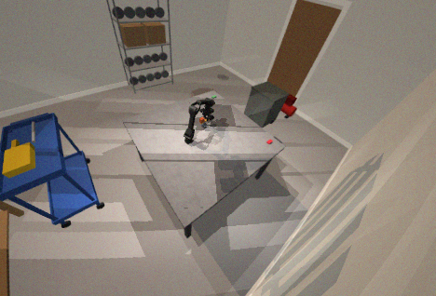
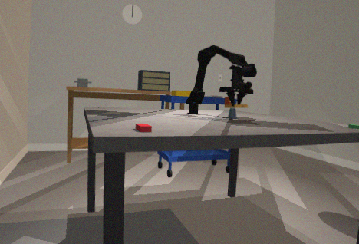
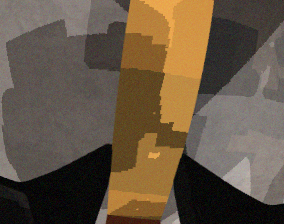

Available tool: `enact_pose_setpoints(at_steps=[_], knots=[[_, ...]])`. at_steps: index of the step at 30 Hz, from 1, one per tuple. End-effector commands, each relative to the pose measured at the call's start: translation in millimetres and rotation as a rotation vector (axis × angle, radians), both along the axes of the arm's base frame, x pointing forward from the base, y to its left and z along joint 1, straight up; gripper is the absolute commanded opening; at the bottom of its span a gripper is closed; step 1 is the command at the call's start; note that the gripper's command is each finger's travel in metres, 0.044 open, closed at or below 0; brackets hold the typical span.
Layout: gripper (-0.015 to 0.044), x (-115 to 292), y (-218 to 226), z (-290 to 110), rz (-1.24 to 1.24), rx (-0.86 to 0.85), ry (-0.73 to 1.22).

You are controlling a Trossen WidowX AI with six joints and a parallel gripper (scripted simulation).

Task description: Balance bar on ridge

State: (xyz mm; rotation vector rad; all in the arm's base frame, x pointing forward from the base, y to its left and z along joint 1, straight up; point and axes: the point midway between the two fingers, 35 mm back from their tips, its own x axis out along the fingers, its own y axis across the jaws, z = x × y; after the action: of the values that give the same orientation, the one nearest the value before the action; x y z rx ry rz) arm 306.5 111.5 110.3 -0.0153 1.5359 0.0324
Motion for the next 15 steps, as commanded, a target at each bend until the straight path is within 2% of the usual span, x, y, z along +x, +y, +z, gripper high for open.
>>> enact_pose_setpoints(at_steps=[1, 15], knots=[[0.0000, -0.7, -0.1, -2.1, -0.004, 0.000, 0.003], [0.0000, -0.6, -0.1, -3.3, -0.004, 0.000, 0.003]])
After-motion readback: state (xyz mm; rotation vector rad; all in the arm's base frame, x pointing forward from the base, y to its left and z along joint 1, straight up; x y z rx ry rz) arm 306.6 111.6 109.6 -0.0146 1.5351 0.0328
